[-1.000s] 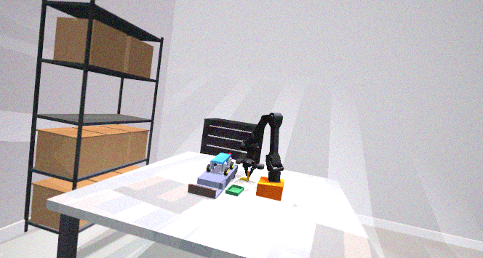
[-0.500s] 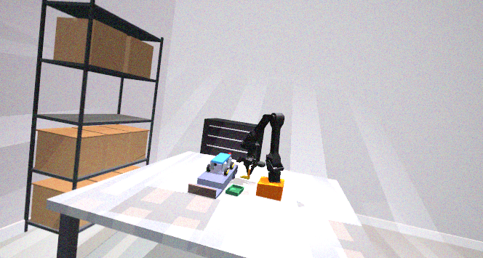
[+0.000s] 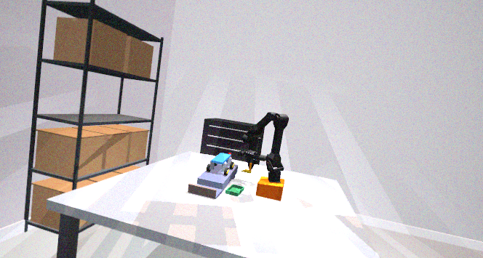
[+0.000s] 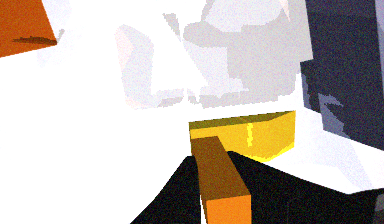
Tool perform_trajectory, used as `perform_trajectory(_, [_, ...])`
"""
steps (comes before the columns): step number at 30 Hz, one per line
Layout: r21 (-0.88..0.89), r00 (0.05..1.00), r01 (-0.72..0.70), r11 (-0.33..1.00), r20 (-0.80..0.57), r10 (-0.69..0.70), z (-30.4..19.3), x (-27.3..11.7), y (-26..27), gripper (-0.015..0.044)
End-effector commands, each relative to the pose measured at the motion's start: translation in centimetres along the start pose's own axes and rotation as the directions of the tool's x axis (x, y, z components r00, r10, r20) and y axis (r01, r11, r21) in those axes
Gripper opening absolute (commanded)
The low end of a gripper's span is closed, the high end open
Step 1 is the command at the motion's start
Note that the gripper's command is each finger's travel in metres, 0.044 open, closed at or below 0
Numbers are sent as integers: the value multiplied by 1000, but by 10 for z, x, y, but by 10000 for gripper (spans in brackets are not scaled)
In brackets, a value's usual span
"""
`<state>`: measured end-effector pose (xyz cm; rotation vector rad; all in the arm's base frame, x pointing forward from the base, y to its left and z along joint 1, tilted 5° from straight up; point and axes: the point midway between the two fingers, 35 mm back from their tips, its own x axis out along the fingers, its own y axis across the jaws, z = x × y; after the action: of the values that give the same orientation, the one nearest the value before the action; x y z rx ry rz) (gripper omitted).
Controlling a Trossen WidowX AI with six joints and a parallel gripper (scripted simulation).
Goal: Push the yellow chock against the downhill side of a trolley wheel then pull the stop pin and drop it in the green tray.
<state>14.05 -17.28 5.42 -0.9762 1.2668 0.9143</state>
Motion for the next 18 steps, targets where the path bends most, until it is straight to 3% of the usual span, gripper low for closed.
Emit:
perform_trajectory(1, [-6,1000,12,1000,-12,-12,-1,-16,-2,0])
perform_trajectory(18, [-6,1000,12,1000,-12,-12,-3,-62,-3,0])
